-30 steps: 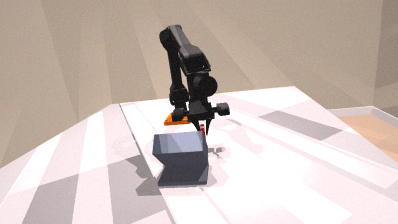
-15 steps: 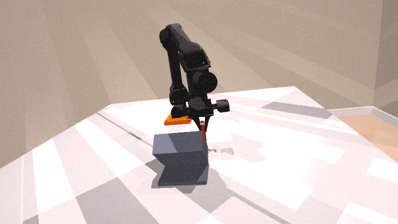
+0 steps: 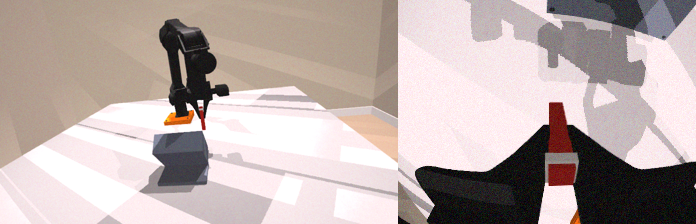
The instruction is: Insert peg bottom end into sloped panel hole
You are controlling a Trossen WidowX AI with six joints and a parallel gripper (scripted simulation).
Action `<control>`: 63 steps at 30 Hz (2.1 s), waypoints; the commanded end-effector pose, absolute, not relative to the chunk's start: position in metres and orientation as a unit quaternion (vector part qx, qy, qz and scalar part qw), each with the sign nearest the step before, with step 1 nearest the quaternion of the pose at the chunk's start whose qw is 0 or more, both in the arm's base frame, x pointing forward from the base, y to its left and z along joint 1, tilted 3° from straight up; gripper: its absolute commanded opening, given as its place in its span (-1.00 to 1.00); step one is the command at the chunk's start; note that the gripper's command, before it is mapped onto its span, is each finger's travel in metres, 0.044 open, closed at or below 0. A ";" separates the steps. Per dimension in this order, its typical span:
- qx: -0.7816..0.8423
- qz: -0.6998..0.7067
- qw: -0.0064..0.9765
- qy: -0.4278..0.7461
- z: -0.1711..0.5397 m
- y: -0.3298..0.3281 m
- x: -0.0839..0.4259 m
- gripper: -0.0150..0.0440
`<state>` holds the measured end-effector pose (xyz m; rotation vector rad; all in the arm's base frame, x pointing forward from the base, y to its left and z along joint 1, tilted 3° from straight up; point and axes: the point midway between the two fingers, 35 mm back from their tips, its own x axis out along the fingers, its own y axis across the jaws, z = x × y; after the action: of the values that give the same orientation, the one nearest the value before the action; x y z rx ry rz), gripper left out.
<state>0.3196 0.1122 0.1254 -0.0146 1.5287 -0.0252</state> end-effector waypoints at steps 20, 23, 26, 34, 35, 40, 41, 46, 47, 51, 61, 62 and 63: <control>-0.011 -0.014 0.750 0.661 0.144 0.110 0.321 -0.49; -0.011 -0.014 0.756 0.655 0.144 0.109 0.321 -0.49; -0.012 -0.014 0.761 0.648 0.145 0.108 0.321 -0.49; -0.014 -0.014 0.776 0.631 0.146 0.106 0.322 -0.49; -0.014 -0.014 0.778 0.628 0.147 0.106 0.322 -0.49; -0.015 -0.015 0.786 0.617 0.148 0.104 0.322 -0.49; -0.015 -0.015 0.788 0.615 0.148 0.104 0.322 -0.49; -0.015 -0.015 0.797 0.604 0.149 0.103 0.322 -0.49; -0.016 -0.015 0.799 0.601 0.149 0.103 0.322 -0.49; -0.016 -0.016 0.805 0.592 0.150 0.101 0.322 -0.49; -0.017 -0.017 0.822 0.569 0.153 0.099 0.323 -0.49; -0.017 -0.017 0.823 0.567 0.153 0.098 0.323 -0.49; -0.017 -0.017 0.825 0.565 0.153 0.098 0.323 -0.49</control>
<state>0.3235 0.1002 0.1534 -0.0255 1.2179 -0.0351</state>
